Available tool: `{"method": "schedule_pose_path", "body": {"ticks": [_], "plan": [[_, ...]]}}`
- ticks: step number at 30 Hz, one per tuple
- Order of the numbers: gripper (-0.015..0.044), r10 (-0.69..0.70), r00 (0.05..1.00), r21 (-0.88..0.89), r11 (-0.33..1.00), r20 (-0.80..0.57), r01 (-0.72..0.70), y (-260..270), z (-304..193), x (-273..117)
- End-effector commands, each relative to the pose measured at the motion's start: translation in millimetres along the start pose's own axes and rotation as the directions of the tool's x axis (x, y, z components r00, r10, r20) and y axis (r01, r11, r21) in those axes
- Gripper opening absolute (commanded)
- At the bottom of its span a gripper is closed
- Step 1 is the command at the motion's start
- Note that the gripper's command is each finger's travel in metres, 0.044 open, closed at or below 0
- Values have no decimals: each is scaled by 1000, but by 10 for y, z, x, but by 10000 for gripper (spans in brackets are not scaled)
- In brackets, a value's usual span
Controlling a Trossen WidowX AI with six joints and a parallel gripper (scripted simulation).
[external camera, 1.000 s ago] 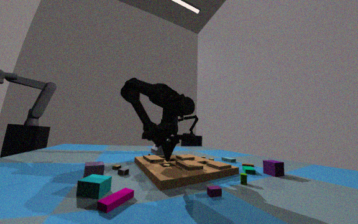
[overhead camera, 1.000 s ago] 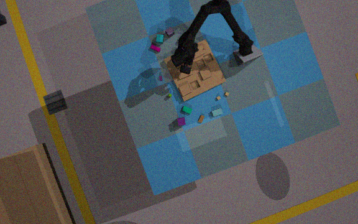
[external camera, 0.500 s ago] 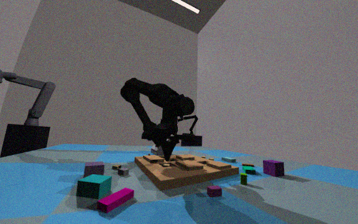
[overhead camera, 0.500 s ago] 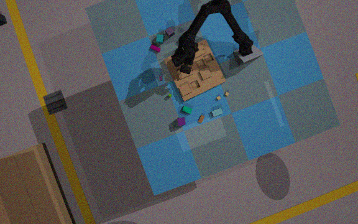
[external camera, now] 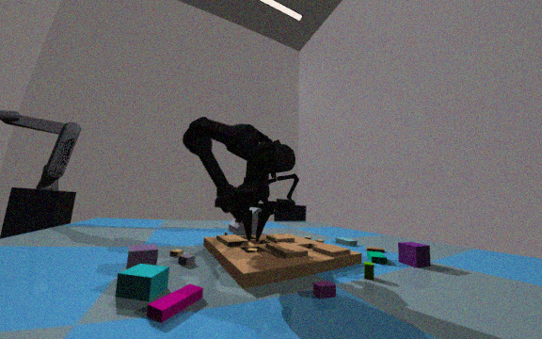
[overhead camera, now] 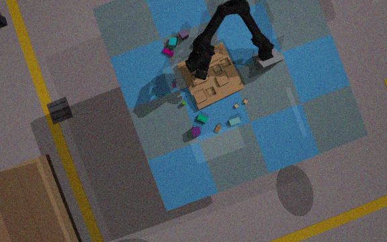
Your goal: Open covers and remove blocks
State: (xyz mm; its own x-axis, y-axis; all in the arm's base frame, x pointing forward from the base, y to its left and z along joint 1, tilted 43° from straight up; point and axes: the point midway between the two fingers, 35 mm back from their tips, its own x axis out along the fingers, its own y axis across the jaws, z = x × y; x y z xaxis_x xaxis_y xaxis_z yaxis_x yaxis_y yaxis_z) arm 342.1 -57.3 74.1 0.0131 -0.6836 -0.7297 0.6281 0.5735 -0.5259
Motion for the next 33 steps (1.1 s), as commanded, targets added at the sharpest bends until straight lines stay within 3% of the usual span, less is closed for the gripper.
{"method": "schedule_pose_path", "body": {"ticks": [1, 8, 33], "plan": [[144, 7, 1000, 5, 1000, 3, -7, 21, 12, -155], [144, 6, 1000, 7, 1000, 4, -6, 19, 6, -431], [144, 6, 1000, 7, 1000, 5, -6, 13, 11, -81]]}}
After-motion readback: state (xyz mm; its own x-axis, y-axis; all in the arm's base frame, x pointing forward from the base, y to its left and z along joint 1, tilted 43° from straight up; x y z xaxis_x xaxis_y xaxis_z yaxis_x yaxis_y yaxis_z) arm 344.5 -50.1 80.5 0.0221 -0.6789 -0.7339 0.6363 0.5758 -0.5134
